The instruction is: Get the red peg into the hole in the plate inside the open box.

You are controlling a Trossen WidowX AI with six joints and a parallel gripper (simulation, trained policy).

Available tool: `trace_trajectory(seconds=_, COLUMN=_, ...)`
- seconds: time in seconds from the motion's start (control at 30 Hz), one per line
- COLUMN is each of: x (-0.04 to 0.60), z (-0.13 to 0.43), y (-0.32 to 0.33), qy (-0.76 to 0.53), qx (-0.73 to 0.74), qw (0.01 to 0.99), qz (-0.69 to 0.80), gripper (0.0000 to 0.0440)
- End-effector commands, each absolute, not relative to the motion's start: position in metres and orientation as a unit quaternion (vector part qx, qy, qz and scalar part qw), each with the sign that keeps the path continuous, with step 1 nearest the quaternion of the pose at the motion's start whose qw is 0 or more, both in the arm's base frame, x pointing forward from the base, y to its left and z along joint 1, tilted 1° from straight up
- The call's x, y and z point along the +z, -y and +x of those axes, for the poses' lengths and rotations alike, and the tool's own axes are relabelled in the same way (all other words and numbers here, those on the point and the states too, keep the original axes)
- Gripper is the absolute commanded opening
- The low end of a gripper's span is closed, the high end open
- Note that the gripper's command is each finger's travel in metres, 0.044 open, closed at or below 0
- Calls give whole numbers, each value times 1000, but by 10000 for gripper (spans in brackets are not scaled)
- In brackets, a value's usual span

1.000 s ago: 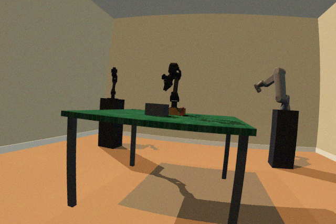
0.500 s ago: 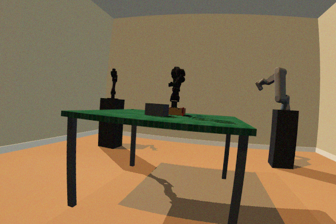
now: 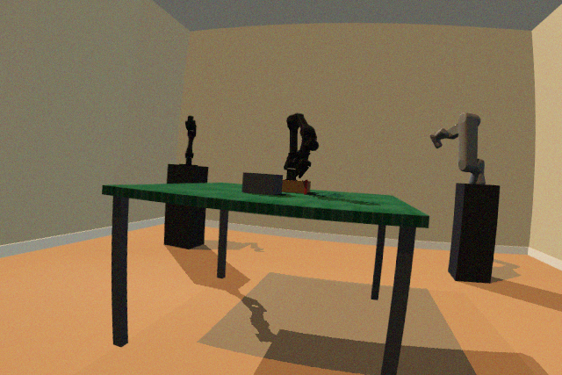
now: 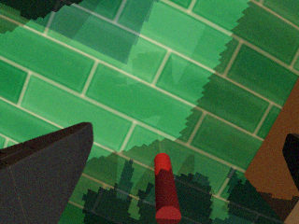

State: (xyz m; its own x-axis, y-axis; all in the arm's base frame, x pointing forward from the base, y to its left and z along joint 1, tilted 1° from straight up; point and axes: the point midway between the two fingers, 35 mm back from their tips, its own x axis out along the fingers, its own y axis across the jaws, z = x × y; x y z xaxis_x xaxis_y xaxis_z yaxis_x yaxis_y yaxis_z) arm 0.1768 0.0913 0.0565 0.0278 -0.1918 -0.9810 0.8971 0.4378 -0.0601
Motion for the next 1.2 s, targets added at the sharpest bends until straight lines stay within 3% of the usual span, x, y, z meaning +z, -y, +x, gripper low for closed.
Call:
trace_trajectory(seconds=0.0, x=39, z=175, y=-97, qy=-560, qx=-417, qw=642, qz=317, gripper=440)
trace_trajectory(seconds=0.27, x=4, z=177, y=-112, qy=-564, qx=-384, qw=649, qz=336, gripper=437)
trace_trajectory(seconds=0.33, x=-2, z=175, y=-114, qy=-567, qx=-381, qw=648, qz=338, gripper=420)
trace_trajectory(seconds=0.47, x=-10, z=171, y=-116, qy=-575, qx=-381, qw=639, qz=340, gripper=339)
trace_trajectory(seconds=0.9, x=-9, z=169, y=-123, qy=-620, qx=-362, qw=608, qz=340, gripper=1)
trace_trajectory(seconds=1.17, x=16, z=186, y=-118, qy=-602, qx=-335, qw=650, qz=321, gripper=0)
